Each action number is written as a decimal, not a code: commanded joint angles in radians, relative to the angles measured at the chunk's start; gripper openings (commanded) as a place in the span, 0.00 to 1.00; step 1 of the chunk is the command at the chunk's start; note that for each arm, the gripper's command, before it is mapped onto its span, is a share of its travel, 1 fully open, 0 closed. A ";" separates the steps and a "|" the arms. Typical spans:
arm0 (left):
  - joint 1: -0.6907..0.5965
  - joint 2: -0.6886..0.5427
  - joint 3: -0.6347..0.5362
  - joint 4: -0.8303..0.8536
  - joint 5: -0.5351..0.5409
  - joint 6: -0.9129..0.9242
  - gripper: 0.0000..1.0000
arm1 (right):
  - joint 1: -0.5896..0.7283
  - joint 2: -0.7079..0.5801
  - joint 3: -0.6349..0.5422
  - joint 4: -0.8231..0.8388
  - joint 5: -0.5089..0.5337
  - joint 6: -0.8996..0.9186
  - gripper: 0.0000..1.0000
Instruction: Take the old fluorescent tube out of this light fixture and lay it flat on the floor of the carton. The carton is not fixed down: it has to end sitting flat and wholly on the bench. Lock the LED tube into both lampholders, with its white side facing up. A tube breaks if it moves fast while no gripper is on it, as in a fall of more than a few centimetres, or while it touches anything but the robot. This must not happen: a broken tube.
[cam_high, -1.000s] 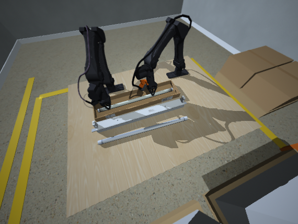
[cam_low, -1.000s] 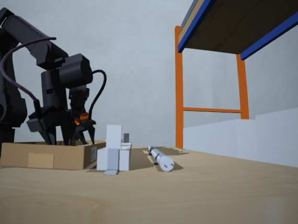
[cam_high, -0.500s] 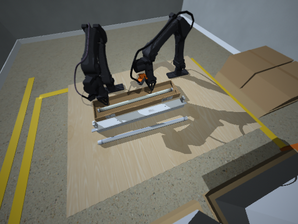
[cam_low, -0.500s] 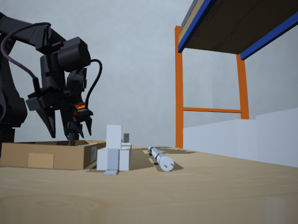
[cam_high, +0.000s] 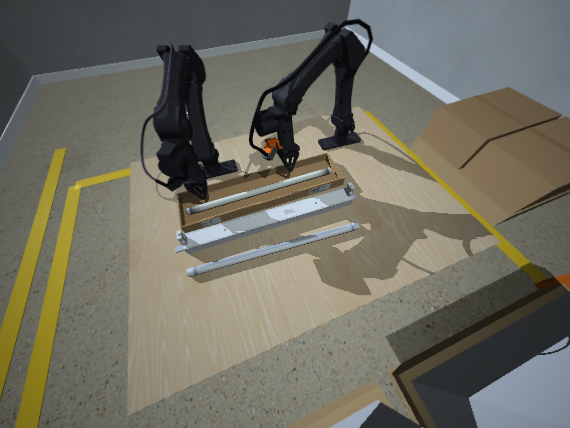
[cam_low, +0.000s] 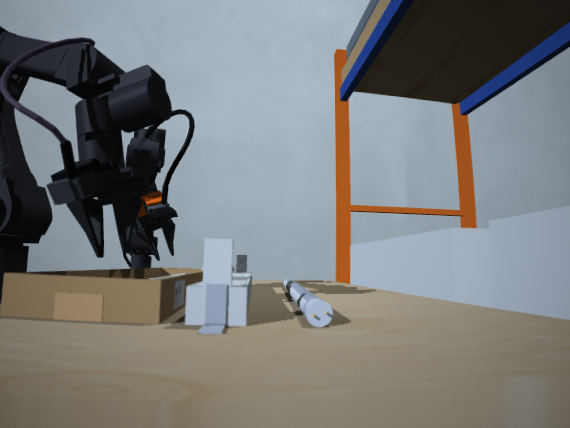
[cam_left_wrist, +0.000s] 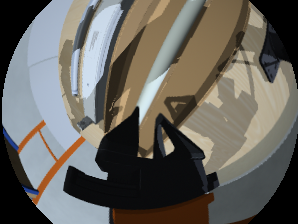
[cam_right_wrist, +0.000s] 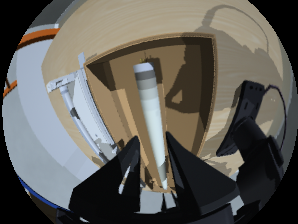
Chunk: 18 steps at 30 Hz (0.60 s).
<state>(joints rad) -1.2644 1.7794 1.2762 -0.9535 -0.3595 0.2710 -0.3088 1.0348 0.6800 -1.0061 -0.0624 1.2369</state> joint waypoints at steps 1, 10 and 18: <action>0.004 -0.032 -0.012 0.015 -0.011 -0.009 0.32 | 0.016 -0.022 -0.024 -0.020 0.009 0.004 0.32; 0.007 -0.022 0.025 0.012 -0.011 -0.009 0.49 | 0.000 -0.017 0.016 -0.020 0.008 -0.003 0.32; 0.007 -0.022 0.025 0.012 -0.011 -0.009 0.49 | 0.000 -0.017 0.016 -0.020 0.008 -0.003 0.32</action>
<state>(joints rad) -1.2644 1.7786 1.2716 -0.9524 -0.3595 0.2710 -0.3073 1.0386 0.6773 -1.0088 -0.0620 1.2369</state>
